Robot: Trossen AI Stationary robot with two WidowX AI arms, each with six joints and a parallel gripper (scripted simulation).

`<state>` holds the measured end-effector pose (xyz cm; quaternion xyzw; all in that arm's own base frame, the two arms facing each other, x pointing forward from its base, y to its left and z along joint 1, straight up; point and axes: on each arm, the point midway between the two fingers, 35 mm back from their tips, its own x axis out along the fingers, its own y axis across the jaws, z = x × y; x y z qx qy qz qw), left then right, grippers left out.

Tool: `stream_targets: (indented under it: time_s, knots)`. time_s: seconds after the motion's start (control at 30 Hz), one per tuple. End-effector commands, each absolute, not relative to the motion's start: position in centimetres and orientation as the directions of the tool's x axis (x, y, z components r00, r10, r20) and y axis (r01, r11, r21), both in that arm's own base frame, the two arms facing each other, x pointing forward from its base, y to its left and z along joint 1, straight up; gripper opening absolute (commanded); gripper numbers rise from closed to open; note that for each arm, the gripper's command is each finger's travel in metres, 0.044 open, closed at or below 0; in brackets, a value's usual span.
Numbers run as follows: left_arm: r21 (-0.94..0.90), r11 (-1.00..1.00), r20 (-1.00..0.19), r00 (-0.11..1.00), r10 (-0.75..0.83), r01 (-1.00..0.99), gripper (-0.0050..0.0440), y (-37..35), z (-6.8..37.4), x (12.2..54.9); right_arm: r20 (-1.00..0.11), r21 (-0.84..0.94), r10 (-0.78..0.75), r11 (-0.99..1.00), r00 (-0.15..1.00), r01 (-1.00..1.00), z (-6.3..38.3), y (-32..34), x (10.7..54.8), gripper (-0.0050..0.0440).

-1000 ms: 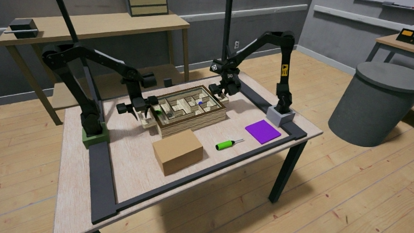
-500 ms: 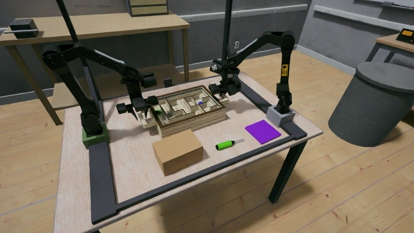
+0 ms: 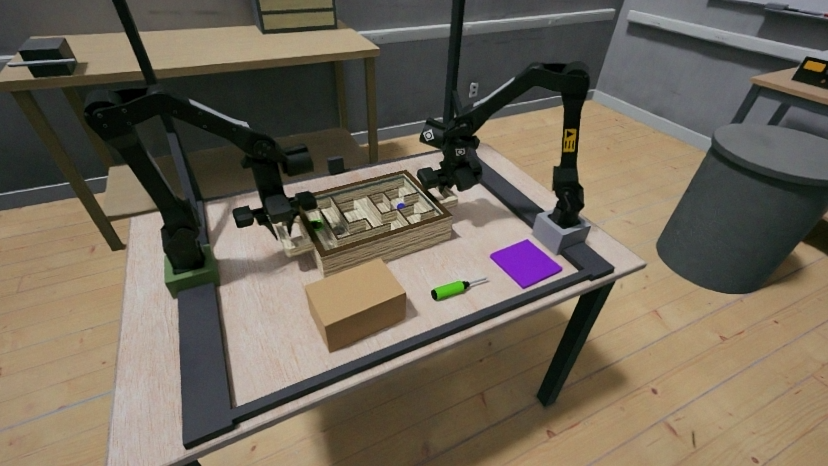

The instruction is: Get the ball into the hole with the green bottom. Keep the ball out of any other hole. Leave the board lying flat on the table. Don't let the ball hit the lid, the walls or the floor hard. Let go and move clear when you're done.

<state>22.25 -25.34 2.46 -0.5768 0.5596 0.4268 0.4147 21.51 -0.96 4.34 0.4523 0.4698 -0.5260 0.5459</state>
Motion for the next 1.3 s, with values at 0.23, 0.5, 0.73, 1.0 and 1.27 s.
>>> stream_targets:
  time_s: [0.23,0.5,0.73,1.0,1.27]
  knots:
    - [-0.002,-0.023,-0.955,0.009,-0.297,-1.0,-0.005,-25.5,2.6,22.1,-0.989,0.001,-0.148,0.038,0.006,0.999,4.4,-1.0,21.5,0.0]
    - [0.001,-0.023,-0.955,0.006,-0.296,-1.0,-0.005,-25.5,2.5,22.1,-0.989,0.001,-0.149,0.038,0.007,0.999,4.4,-1.0,21.6,-0.0004]
    - [0.002,-0.022,-0.956,0.005,-0.295,-1.0,-0.005,-25.5,2.5,22.1,-0.989,0.002,-0.149,0.038,0.007,0.999,4.4,-1.0,21.6,-0.002]
    - [-0.025,-0.023,-0.947,0.031,-0.32,-0.999,-0.005,-26.0,3.8,22.6,-0.989,0.015,-0.148,0.038,0.02,0.999,4.9,-1.0,22.0,-0.005]
    - [-0.026,-0.023,-0.946,0.032,-0.321,-0.999,-0.005,-26.0,4.3,22.6,-0.988,0.033,-0.148,0.039,0.038,0.999,5.7,-1.0,22.1,-0.005]
